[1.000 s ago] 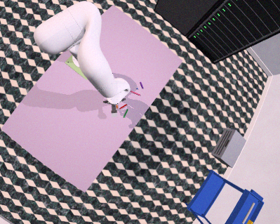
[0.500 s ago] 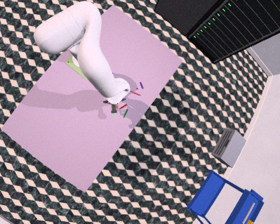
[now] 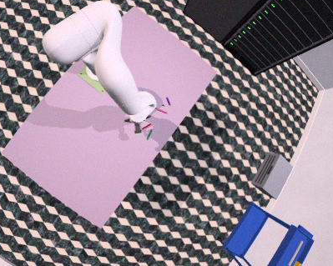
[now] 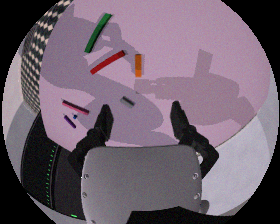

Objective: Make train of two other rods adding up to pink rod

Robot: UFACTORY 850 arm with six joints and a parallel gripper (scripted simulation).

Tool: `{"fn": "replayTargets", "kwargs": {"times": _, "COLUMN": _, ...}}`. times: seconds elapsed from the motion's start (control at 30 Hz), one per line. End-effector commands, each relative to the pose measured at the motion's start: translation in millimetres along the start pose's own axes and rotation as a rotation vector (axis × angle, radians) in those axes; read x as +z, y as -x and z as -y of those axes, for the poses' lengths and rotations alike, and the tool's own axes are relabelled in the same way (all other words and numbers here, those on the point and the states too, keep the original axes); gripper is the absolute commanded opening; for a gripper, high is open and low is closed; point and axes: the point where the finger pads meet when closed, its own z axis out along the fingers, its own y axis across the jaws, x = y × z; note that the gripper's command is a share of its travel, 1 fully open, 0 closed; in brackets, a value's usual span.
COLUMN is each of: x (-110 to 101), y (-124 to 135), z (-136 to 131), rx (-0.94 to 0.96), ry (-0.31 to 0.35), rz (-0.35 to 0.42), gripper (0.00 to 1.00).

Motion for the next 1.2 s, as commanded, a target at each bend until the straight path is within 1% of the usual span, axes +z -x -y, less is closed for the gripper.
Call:
{"fn": "replayTargets", "kwargs": {"times": 0.0, "x": 0, "y": 15, "z": 40, "rx": -0.154, "ry": -0.001, "rz": 0.0, "gripper": 1.0}}
{"fn": "replayTargets", "kwargs": {"times": 0.07, "x": 0, "y": 15, "z": 40, "rx": -0.154, "ry": -0.001, "rz": 0.0, "gripper": 1.0}}
{"fn": "replayTargets", "kwargs": {"times": 0.1, "x": 0, "y": 29, "z": 70, "rx": -0.279, "ry": 0.0, "rz": 0.0, "gripper": 1.0}}
{"fn": "replayTargets", "kwargs": {"times": 0.17, "x": 0, "y": 34, "z": 78, "rx": -0.313, "ry": 0.0, "rz": 0.0, "gripper": 1.0}}
{"fn": "replayTargets", "kwargs": {"times": 0.2, "x": 1, "y": 39, "z": 86, "rx": -0.349, "ry": 0.0, "rz": 0.0, "gripper": 1.0}}
{"fn": "replayTargets", "kwargs": {"times": 0.47, "x": 1, "y": 95, "z": 164, "rx": -0.697, "ry": 0.002, "rz": -0.002, "gripper": 1.0}}
{"fn": "replayTargets", "kwargs": {"times": 0.53, "x": 1, "y": 98, "z": 168, "rx": -0.717, "ry": 0.003, "rz": -0.002, "gripper": 1.0}}
{"fn": "replayTargets", "kwargs": {"times": 1.17, "x": 1, "y": 98, "z": 168, "rx": -0.717, "ry": 0.003, "rz": -0.002, "gripper": 1.0}}
